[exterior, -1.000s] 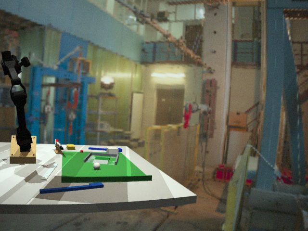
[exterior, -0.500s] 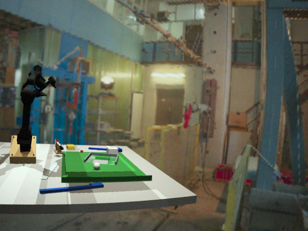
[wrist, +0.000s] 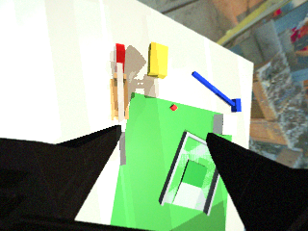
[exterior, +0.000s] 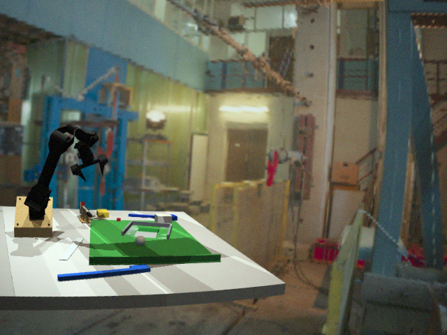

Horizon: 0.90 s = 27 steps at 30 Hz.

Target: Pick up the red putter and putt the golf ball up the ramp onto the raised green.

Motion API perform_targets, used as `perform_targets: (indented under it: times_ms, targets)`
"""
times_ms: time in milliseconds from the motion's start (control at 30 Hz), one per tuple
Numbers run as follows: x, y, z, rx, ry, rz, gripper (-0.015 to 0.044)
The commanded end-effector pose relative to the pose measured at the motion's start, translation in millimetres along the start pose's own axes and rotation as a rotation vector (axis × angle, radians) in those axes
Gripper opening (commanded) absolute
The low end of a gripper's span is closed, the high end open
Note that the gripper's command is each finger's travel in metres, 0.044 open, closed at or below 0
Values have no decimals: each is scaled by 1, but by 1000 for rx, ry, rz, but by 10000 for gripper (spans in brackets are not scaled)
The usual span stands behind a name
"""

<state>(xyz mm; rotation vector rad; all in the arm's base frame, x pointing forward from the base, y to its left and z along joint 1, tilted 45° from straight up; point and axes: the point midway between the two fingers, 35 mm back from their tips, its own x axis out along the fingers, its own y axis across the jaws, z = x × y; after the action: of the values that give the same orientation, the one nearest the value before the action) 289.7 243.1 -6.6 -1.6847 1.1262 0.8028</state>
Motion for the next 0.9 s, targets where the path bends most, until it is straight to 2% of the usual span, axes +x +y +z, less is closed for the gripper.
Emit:
perform_targets:
  times_ms: [0,200,500,867]
  targets:
    - [50,21,-49,-8,91,194,440]
    - [91,55,-103,13,148,421,440]
    - [89,60,-103,13,148,423,440]
    - [108,70,-112,13,149,423,440]
